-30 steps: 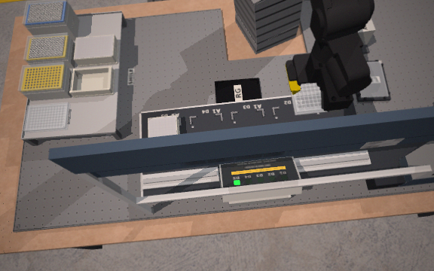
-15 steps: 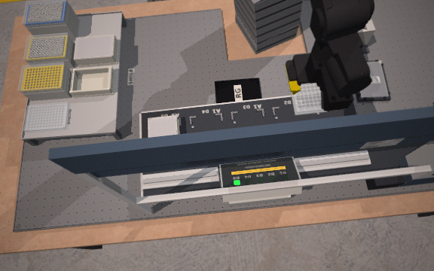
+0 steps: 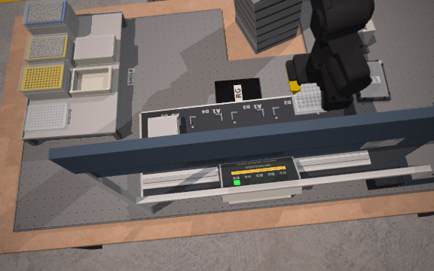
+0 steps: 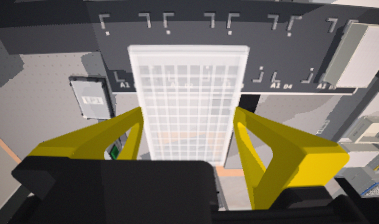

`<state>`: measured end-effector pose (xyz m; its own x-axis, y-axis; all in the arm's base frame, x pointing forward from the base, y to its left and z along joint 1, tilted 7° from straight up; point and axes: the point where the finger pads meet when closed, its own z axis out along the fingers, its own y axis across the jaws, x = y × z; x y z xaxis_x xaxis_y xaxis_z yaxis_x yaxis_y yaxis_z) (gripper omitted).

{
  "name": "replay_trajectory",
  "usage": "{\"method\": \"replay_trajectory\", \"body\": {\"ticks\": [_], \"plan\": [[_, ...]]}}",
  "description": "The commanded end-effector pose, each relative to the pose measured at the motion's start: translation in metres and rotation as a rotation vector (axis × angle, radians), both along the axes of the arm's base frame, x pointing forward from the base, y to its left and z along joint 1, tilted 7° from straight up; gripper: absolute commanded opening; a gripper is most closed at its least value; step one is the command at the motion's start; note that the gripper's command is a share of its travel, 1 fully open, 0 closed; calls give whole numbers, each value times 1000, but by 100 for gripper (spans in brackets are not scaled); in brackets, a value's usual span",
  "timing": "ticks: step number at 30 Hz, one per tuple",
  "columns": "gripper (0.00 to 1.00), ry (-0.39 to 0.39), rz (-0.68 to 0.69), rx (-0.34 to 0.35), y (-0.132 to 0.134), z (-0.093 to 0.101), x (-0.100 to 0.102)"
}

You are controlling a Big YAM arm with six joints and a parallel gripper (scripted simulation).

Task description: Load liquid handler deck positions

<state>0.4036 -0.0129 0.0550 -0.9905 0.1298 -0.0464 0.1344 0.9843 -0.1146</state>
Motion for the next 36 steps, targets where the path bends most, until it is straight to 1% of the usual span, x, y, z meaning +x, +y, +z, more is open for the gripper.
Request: {"method": "replay_trajectory", "body": {"ticks": [1, 34, 36], "plan": [[0, -9, -5, 0, -5, 4, 9], [0, -9, -5, 0, -5, 4, 9], [0, -30, -3, 0, -6, 11, 20]]}}
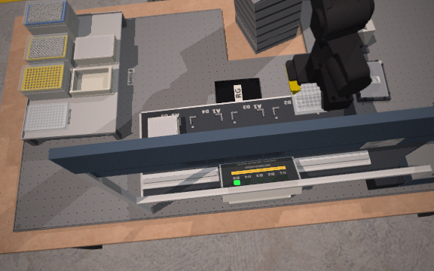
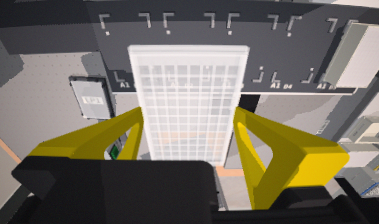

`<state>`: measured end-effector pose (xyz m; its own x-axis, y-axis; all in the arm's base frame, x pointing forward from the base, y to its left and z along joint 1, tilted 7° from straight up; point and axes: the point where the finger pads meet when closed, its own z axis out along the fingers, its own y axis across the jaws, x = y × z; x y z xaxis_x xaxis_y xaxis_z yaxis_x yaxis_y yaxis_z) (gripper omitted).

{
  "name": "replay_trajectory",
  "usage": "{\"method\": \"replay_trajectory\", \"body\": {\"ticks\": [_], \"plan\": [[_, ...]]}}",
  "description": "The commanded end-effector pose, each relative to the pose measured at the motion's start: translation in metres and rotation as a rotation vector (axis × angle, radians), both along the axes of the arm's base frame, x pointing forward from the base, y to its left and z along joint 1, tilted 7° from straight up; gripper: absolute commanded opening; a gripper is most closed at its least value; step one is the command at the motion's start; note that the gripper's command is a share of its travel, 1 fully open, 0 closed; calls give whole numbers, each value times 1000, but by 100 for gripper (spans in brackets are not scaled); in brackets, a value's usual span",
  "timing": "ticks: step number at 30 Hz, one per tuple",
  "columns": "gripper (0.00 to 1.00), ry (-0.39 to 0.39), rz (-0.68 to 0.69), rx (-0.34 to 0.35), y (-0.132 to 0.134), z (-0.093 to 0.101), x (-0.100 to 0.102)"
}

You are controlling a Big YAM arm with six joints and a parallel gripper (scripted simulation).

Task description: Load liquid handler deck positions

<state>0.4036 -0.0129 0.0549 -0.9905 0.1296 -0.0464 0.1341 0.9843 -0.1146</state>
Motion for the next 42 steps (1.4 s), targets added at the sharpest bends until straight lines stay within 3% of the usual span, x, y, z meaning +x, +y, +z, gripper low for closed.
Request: {"method": "replay_trajectory", "body": {"ticks": [1, 42], "plan": [[0, -39, -3, 0, -6, 15, 24], [0, -36, -4, 0, -8, 14, 30]]}}
